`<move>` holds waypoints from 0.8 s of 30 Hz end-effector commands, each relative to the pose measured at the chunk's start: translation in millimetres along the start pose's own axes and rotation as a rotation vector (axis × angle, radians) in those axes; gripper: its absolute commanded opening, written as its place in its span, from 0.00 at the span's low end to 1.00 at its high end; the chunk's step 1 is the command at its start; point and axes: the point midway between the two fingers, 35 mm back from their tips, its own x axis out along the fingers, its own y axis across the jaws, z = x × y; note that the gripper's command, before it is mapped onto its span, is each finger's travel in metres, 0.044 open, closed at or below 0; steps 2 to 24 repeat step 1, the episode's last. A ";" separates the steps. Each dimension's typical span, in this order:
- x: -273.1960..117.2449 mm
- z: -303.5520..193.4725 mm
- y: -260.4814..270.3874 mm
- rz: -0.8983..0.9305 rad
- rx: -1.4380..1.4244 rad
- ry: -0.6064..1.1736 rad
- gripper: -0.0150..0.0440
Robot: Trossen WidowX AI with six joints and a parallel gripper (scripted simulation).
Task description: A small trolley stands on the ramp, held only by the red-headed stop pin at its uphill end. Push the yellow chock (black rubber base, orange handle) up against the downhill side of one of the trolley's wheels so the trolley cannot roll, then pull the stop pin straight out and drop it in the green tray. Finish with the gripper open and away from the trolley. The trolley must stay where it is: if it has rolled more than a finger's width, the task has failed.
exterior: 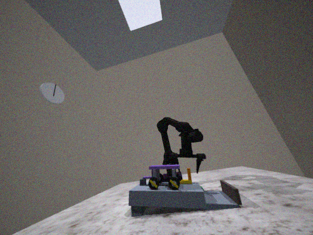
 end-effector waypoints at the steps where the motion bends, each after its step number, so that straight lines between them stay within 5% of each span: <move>1: -14.7 -1.9 -0.2 -0.007 0.004 0.005 1.00; 24: -14.7 -1.9 -0.2 -0.007 0.004 0.005 1.00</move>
